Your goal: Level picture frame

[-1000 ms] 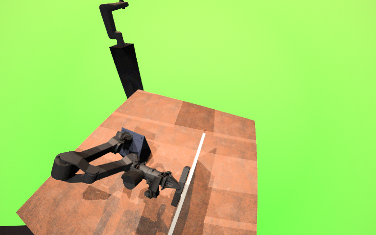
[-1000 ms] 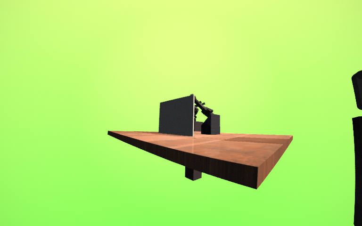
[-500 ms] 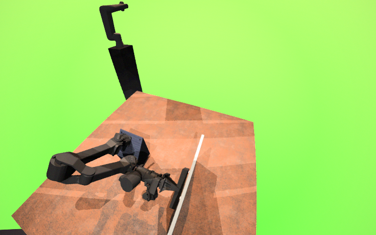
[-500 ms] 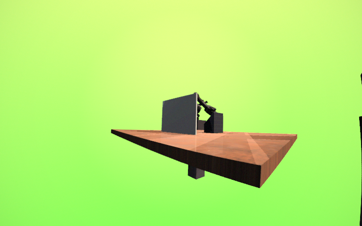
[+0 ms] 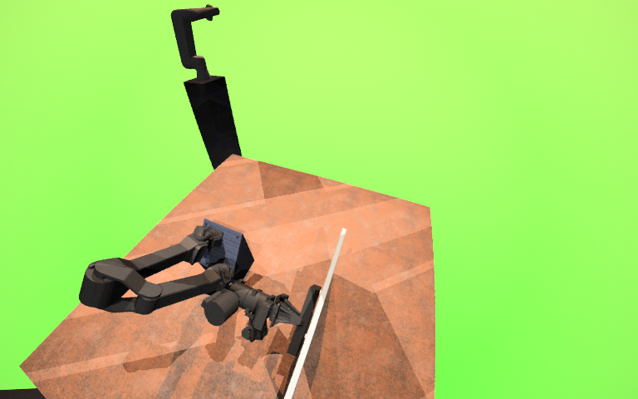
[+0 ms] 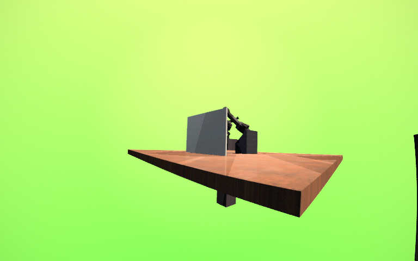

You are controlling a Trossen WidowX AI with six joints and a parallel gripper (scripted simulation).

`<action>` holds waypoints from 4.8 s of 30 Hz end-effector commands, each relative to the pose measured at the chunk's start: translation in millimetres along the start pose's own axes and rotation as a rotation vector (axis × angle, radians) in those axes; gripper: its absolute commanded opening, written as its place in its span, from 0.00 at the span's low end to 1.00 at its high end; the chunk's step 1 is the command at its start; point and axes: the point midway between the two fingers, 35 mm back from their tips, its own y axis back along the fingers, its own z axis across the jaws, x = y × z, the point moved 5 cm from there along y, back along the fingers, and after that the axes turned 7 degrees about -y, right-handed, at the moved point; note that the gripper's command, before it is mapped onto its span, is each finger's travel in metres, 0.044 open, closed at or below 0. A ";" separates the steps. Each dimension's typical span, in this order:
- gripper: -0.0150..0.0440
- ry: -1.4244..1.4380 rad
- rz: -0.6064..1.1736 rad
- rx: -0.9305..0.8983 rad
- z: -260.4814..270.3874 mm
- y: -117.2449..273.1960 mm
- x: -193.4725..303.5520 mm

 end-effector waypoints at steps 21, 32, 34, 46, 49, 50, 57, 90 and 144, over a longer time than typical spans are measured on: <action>0.25 0.001 0.004 -0.007 1.1 -0.1 2.5; 0.25 0.001 0.004 -0.007 0.7 -0.1 4.4; 0.25 0.000 0.004 -0.007 0.2 -0.1 5.2; 0.25 0.000 0.004 -0.007 0.2 -0.1 7.8; 0.25 0.000 0.004 -0.007 0.1 -0.1 8.0; 0.25 0.000 0.004 -0.007 0.1 -0.1 8.1; 0.25 0.000 0.004 -0.007 0.0 -0.1 8.3; 0.25 0.003 -0.002 -0.005 -5.6 0.0 6.5; 0.25 0.279 -0.003 -0.006 -7.1 -0.6 8.2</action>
